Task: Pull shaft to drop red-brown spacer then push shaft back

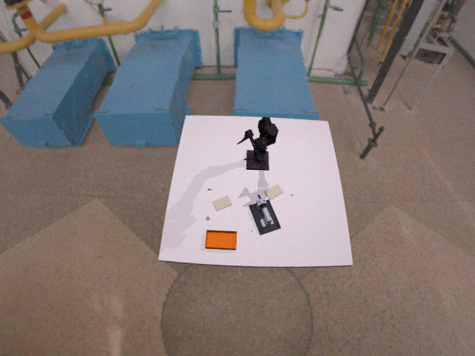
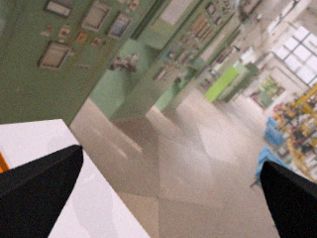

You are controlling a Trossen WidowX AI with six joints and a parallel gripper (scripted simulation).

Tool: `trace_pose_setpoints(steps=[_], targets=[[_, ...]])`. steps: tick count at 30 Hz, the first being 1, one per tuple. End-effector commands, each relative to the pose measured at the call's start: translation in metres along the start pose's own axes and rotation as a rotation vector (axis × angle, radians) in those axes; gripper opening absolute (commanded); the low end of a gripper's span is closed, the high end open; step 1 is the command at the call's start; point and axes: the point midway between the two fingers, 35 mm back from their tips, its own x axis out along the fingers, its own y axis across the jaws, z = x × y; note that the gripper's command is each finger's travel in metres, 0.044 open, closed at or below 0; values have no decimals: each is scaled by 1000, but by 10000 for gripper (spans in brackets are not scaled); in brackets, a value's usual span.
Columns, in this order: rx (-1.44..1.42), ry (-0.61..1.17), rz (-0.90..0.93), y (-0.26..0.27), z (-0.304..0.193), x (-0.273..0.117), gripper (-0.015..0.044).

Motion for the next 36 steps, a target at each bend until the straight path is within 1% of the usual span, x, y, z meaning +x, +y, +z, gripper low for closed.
trace_pose_setpoints(steps=[1, 6, 11, 16, 20, 24, 28, 32, 36], targets=[[299, 92, 177, 70, -24, 19, 440], [503, 210, 264, 112, -46, 26, 440], [706, 368, 314, 150, -72, 30, 440], [915, 561, 320, 186, -101, 28, 440], [1078, 733, 281, 212, -127, 22, 440], [1234, 912, 197, 234, -154, 14, 440], [1380, 1090, 63, 253, -181, 3, 440], [1515, 1258, -128, 269, -209, -10, 440], [1636, 1404, -386, 282, -236, -24, 440]])
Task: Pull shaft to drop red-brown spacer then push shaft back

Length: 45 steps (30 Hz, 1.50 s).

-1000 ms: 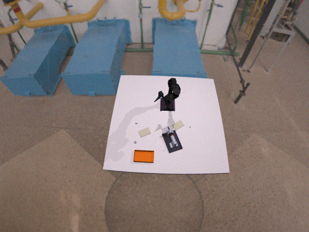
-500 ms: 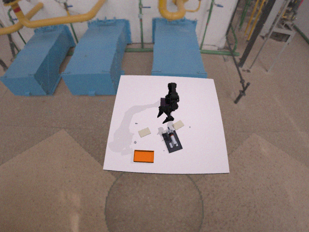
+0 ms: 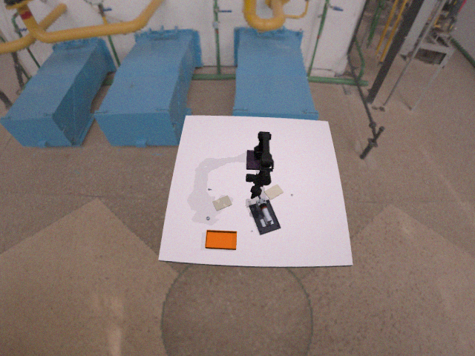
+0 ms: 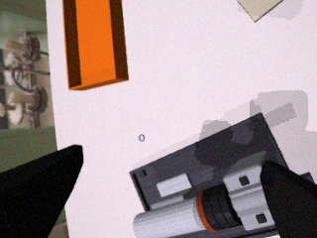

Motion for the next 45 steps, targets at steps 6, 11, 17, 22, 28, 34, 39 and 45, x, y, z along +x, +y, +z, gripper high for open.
trace_pose_setpoints(steps=[6, 11, 17, 22, 28, 34, 39, 45], targets=[[869, 1, -546, -94, -47, 51, 440], [912, -12, -574, -96, -47, 55, 440], [912, -12, -574, -95, -46, 55, 440], [912, -12, -574, -95, -45, 56, 440], [912, -12, -574, -95, -45, 56, 440], [912, -12, -574, -95, -45, 56, 440], [912, -12, -574, -95, -45, 56, 440], [912, -12, -574, -95, -45, 56, 440]])
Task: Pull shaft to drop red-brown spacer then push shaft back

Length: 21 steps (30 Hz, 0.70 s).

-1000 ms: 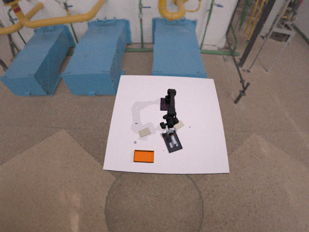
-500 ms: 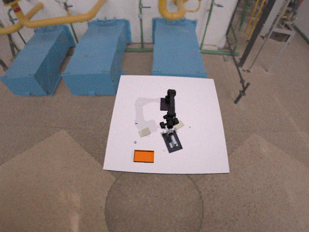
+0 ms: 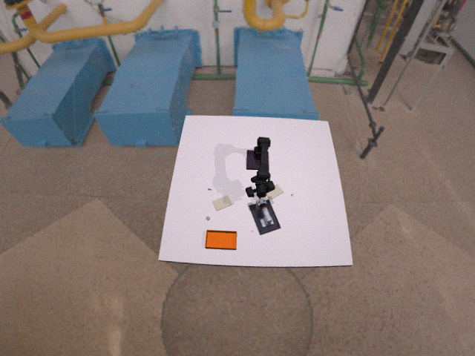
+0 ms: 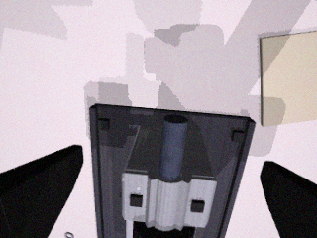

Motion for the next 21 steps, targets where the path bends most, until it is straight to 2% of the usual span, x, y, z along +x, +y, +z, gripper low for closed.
trace_pose_setpoints(steps=[1, 21], targets=[[4, 0, -4, -1, 0, 0, 440], [4, 0, -4, -1, 0, 8, 440]])
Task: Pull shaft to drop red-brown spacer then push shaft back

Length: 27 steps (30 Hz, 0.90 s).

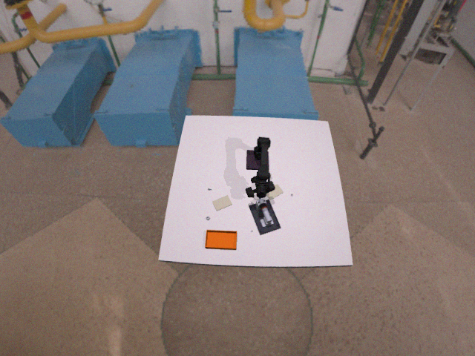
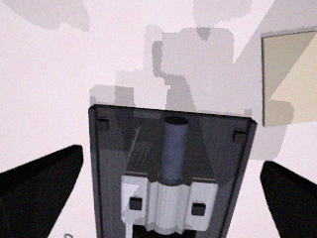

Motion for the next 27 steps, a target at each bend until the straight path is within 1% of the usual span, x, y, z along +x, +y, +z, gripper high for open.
trace_pose_setpoints(steps=[1, 20, 27], targets=[[4, -1, -4, -1, 0, 6, 440], [4, -1, -4, -2, 1, 37, 440], [4, -1, -4, -2, 1, 38, 440]])
